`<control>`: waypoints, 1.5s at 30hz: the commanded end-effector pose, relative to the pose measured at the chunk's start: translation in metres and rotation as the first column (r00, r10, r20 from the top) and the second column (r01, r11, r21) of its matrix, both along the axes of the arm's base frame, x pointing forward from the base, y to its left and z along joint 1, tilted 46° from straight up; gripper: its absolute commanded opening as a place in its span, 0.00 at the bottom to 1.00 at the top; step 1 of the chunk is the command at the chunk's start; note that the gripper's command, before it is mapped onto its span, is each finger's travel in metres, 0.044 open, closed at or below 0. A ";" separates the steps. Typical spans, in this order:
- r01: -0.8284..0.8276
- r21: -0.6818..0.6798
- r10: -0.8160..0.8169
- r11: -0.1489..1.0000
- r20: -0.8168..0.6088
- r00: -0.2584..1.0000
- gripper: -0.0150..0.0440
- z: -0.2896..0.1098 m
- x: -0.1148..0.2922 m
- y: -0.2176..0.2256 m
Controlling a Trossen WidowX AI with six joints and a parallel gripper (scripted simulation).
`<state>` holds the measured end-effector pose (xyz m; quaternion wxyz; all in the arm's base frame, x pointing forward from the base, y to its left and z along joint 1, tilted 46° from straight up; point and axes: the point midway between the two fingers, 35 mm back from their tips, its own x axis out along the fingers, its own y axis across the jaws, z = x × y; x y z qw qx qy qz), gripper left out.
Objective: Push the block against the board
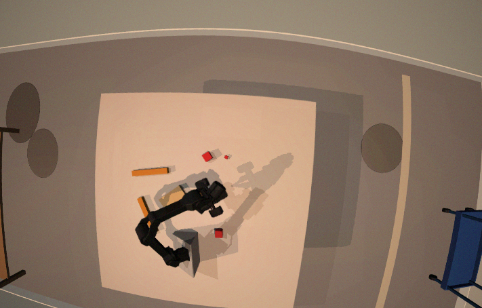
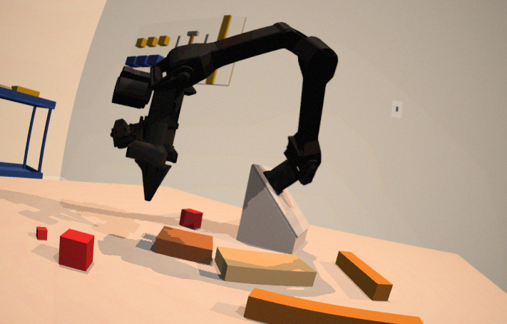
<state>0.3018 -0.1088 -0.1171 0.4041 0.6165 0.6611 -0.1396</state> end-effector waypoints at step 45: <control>-0.002 -0.008 0.002 1.000 0.004 1.000 0.25 0.025 0.001 -0.048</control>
